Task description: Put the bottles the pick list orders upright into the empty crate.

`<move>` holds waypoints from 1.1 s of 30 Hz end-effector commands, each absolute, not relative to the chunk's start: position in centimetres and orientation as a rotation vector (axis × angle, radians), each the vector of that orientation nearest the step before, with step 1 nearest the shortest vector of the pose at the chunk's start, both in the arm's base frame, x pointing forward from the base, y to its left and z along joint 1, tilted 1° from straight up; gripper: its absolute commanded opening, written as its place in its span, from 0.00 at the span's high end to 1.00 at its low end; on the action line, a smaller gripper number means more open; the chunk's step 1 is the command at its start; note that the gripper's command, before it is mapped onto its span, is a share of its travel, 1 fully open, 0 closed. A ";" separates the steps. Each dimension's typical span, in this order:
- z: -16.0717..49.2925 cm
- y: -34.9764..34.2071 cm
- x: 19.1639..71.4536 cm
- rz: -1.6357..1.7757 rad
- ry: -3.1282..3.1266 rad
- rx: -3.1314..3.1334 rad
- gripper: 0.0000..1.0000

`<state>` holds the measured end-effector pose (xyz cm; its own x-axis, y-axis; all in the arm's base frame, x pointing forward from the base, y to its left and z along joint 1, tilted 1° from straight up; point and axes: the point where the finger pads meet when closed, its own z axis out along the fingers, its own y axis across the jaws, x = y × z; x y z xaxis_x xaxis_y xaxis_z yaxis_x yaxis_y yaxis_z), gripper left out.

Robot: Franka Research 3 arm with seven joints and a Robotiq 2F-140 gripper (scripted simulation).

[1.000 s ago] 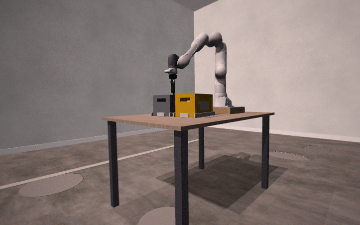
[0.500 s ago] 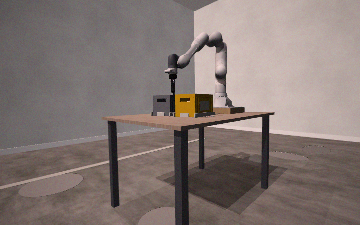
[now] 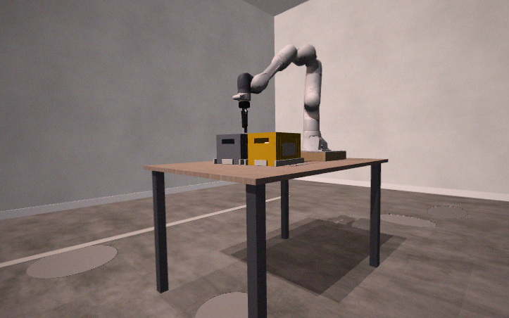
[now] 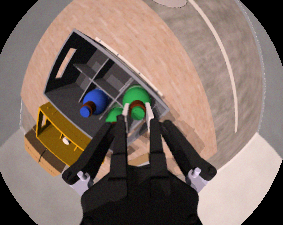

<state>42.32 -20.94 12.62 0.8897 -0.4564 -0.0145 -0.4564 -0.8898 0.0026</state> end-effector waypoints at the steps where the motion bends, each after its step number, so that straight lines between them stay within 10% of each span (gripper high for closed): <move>1: 13.6 -21.0 42.5 0.018 0.727 -3.056 1.00; 33: 18.3 -21.0 42.5 0.018 0.727 -3.056 1.00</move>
<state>42.44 -20.93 17.44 0.8903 -0.4552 -0.0147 -0.4552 -0.8904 0.0028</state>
